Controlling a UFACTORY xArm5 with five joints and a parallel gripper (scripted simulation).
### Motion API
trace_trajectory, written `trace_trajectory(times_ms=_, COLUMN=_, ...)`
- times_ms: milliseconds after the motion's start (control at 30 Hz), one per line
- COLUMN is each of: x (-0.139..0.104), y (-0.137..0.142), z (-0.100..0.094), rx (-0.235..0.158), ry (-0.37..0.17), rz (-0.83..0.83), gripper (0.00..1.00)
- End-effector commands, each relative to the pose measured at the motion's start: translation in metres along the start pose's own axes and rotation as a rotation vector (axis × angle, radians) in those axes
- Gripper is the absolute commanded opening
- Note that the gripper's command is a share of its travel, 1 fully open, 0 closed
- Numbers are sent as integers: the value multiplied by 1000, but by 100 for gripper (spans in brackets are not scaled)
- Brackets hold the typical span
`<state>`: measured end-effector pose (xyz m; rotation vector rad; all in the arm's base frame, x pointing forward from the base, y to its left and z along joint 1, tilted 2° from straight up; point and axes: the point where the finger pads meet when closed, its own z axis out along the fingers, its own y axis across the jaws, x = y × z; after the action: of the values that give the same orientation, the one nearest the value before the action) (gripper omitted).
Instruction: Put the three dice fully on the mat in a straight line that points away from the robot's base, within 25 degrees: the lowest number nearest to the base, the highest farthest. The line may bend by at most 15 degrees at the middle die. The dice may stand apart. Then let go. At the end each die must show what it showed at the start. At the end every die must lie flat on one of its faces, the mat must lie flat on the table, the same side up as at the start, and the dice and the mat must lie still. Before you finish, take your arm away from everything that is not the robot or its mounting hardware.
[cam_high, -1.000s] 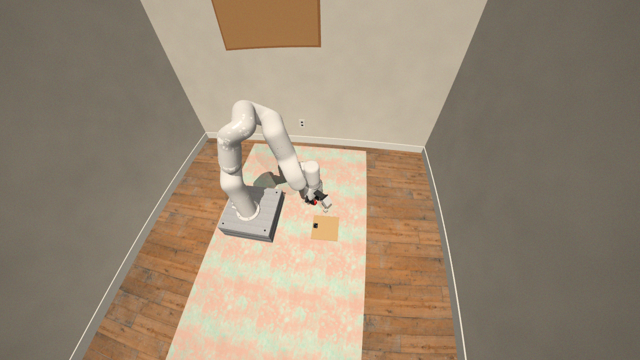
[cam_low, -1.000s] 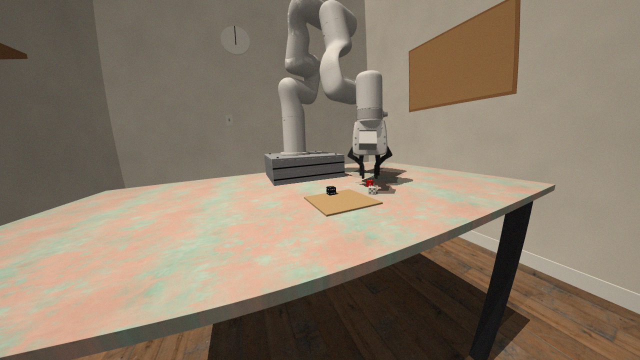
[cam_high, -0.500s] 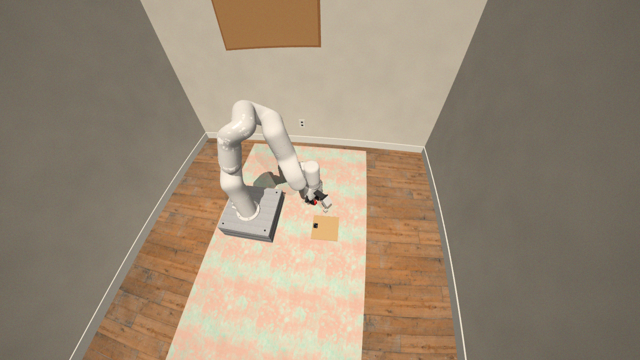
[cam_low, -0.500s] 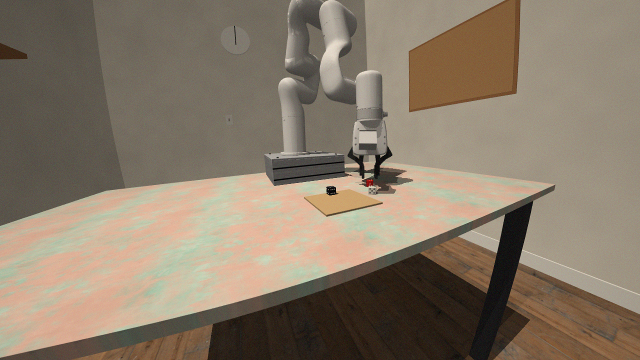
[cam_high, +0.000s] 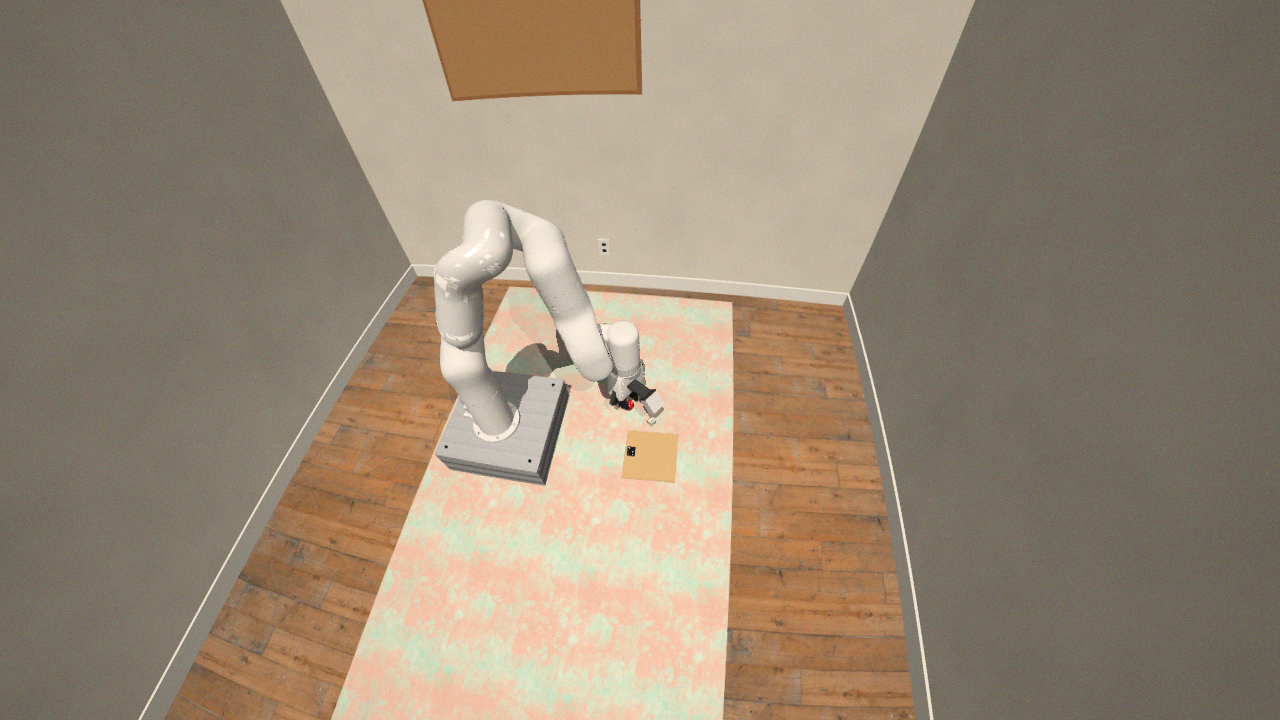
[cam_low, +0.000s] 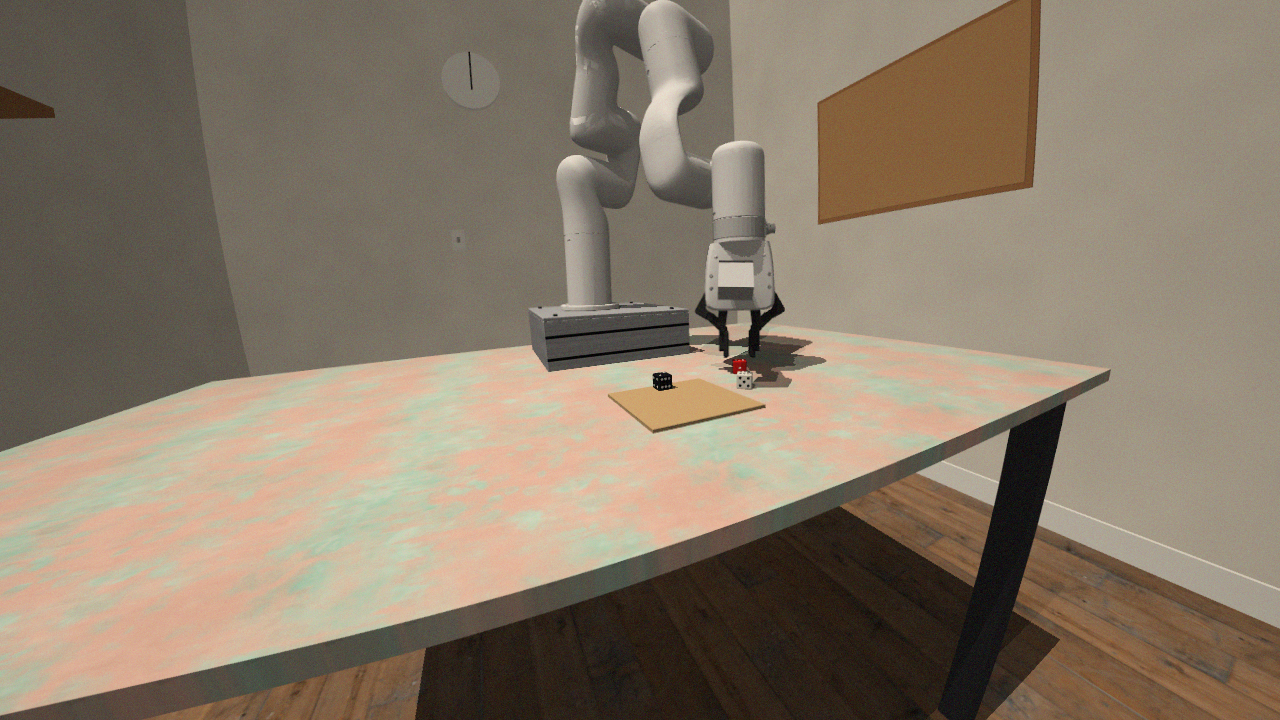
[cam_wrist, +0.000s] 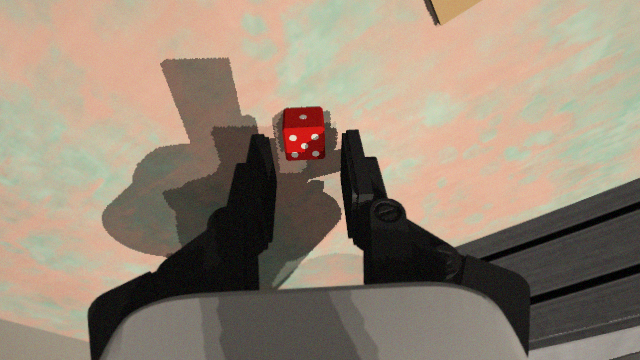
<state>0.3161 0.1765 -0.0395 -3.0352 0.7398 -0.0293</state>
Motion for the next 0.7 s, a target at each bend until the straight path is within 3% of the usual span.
trace_trajectory(times_ms=0, x=1, y=-1, z=-1, rx=2, ry=2, rz=0, gripper=36)
trace_trajectory(times_ms=667, x=0, y=-1, z=19, rx=2, ry=2, rz=0, gripper=36)
